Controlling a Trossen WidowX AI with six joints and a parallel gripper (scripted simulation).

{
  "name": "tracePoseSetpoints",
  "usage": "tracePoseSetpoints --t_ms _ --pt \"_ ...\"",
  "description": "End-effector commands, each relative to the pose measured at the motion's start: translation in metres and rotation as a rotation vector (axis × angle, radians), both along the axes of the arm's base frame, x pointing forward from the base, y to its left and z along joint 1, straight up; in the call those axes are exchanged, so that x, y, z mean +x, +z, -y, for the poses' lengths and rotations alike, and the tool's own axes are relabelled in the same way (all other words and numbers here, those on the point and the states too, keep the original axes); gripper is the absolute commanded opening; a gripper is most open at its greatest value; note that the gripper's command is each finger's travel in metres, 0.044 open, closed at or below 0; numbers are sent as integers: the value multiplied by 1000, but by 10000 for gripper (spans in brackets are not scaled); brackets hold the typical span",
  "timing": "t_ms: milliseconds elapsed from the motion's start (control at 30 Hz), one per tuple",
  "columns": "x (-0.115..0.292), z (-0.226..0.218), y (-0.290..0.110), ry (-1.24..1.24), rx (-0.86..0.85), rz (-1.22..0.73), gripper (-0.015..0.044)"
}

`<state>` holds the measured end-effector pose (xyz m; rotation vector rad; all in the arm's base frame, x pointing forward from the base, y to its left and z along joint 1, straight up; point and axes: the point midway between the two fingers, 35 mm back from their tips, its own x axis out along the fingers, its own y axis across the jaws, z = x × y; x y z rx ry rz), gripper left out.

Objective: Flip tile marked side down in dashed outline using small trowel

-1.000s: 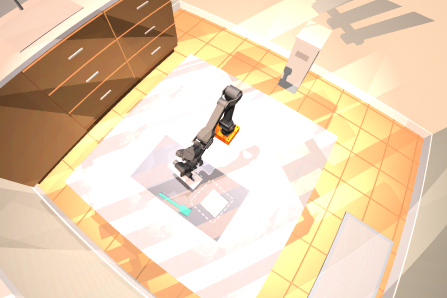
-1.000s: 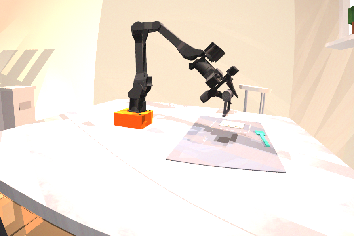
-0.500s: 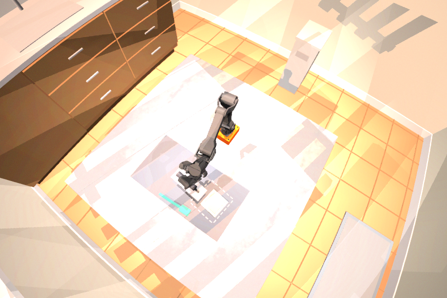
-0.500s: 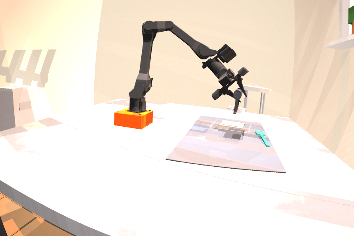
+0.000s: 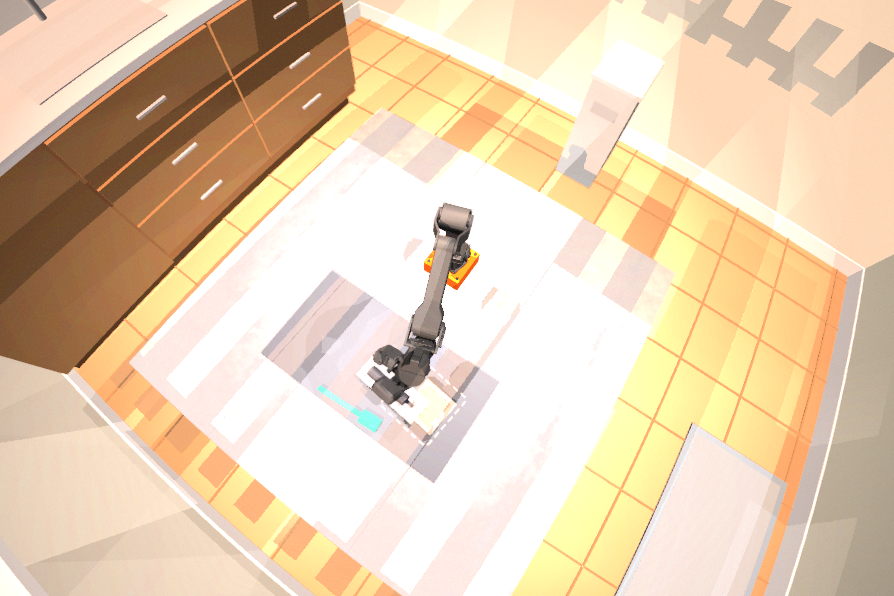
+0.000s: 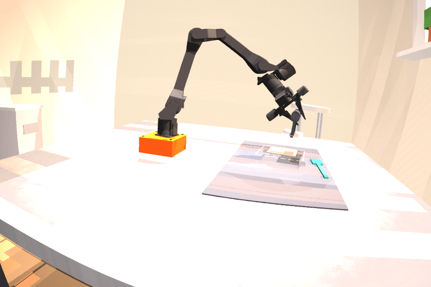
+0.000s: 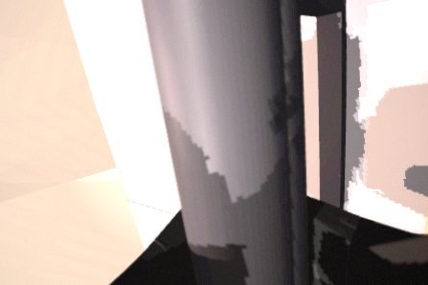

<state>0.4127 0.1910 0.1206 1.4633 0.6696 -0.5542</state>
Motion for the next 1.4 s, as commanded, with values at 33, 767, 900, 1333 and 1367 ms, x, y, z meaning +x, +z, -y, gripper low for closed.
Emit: tracePoseSetpoints --t_ms 33,767,900,1333,1367 --pt "6 -29 6 -8 8 19 0" --pt "-5 -150 -9 -14 14 41 0" --pt "-12 -172 -14 -10 15 48 0" --pt "-45 -242 -32 -2 25 82 0" --pt "-49 -247 -33 -2 26 86 0"
